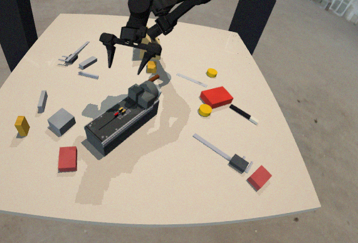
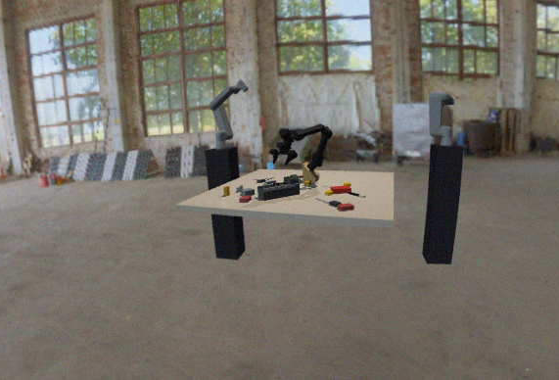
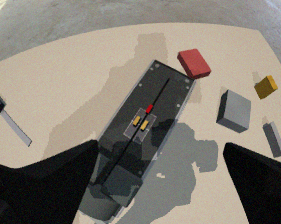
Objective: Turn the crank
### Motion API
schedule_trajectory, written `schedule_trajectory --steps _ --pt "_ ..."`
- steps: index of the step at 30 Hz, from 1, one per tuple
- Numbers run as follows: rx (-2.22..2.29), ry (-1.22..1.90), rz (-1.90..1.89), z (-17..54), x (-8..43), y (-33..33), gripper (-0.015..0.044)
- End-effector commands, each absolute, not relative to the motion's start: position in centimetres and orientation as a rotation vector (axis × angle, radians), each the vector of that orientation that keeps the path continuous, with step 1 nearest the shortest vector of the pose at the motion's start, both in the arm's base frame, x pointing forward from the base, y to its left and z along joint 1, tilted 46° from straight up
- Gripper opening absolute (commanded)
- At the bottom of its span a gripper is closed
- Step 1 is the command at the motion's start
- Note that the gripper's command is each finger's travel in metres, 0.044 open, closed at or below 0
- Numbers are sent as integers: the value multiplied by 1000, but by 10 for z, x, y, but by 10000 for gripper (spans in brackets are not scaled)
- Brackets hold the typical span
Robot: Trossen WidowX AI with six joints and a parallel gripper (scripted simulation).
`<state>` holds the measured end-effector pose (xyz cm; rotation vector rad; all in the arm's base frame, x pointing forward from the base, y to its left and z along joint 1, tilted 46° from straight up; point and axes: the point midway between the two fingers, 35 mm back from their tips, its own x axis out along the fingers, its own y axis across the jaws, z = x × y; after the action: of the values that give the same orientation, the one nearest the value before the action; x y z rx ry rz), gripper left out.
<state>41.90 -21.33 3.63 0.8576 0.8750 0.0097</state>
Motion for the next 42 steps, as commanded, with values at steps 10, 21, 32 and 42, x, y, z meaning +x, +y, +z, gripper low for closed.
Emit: schedule_trajectory --steps 10,21,32,42 --pt "963 945 -203 73 393 -168 440" --pt "1053 940 -416 97 357 -134 440" --pt "1078 929 -479 97 346 -120 440" --pt "1082 927 -480 62 351 -84 440"
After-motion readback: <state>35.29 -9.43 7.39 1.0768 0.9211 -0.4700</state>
